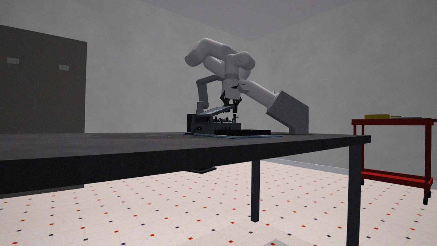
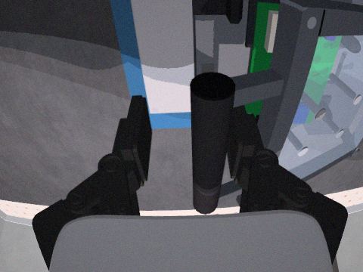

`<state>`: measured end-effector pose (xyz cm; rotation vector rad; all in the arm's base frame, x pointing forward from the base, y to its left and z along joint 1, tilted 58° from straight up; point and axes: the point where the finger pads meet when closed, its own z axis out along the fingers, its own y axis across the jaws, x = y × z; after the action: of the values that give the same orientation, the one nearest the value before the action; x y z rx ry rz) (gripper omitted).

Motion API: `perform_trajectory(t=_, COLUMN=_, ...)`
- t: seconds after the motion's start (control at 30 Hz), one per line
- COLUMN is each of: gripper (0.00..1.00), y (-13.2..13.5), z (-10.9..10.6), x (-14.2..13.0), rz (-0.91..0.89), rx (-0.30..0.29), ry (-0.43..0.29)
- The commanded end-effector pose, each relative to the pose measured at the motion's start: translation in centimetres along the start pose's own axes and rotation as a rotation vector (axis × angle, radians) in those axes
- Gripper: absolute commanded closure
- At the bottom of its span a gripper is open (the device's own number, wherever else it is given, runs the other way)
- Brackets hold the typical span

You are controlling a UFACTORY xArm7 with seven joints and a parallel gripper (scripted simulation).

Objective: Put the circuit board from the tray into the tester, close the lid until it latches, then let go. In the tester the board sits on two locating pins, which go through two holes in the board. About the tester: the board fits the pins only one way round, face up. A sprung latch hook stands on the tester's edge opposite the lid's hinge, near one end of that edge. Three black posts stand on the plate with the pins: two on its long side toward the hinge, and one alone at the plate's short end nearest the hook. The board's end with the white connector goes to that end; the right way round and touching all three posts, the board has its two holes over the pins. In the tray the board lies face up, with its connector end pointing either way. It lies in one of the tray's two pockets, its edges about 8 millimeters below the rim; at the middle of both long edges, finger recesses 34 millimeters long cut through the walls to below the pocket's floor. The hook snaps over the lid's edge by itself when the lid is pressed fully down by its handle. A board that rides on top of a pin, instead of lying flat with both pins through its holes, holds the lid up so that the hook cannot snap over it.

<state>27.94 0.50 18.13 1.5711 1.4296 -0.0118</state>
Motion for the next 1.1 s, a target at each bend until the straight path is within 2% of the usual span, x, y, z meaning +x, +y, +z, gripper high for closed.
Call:
perform_trajectory(t=0.0, gripper=0.49, y=-0.06, z=-0.24, x=-0.01, rz=-0.003, rx=0.0, ry=0.0)
perform_trajectory(t=0.37, gripper=0.49, y=-0.06, z=-0.78, x=-0.01, rz=-0.003, rx=0.0, ry=0.0)
perform_trajectory(t=0.4, gripper=1.0, y=-0.06, z=-0.78, x=-0.01, rz=-0.003, rx=0.0, ry=0.0)
perform_trajectory(t=1.07, gripper=1.0, y=-0.06, z=-0.78, x=-0.01, rz=-0.003, rx=0.0, ry=0.0)
